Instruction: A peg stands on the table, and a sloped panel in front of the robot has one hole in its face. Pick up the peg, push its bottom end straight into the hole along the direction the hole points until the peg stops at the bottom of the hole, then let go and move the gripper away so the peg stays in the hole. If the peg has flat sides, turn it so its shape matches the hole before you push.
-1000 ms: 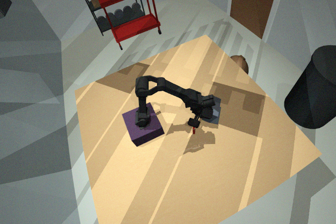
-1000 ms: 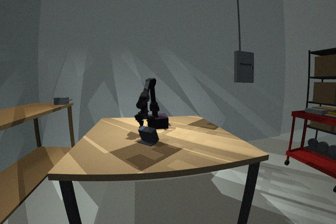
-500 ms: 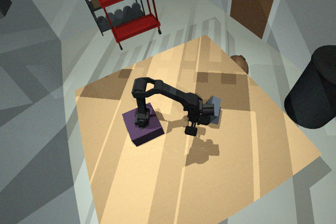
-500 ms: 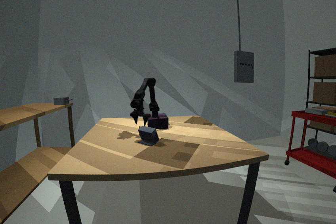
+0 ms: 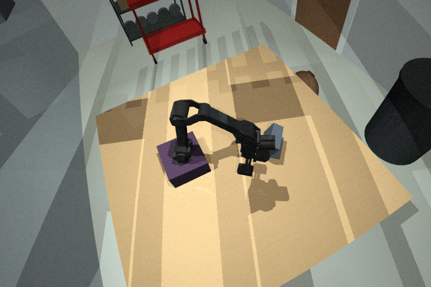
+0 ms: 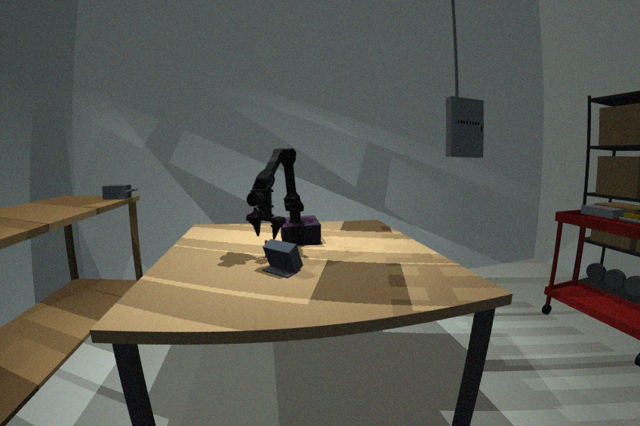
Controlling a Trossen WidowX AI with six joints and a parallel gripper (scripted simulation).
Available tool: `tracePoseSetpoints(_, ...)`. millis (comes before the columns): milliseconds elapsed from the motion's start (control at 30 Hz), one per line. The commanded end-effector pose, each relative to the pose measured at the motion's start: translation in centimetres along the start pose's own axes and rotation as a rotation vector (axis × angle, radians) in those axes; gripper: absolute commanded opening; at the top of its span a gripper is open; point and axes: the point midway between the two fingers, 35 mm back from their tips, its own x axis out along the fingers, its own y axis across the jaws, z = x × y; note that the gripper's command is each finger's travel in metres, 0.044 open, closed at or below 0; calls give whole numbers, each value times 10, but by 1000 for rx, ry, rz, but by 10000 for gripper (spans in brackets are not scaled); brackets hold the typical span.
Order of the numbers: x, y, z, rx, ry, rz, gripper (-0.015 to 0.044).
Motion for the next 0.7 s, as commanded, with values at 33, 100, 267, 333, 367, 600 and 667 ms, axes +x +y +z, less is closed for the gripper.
tracePoseSetpoints(33, 10, -1, -1, -7, 4, -6, 440)
tracePoseSetpoints(100, 13, -1, -1, -7, 4, -6, 440)
tracePoseSetpoints(267, 21, -1, -1, -7, 4, -6, 440)
tracePoseSetpoints(333, 25, -1, -1, -7, 4, -6, 440)
tracePoseSetpoints(367, 26, -1, -1, -7, 4, -6, 440)
tracePoseSetpoints(600, 38, -1, -1, -7, 4, -6, 440)
tracePoseSetpoints(667, 41, -1, -1, -7, 4, -6, 440)
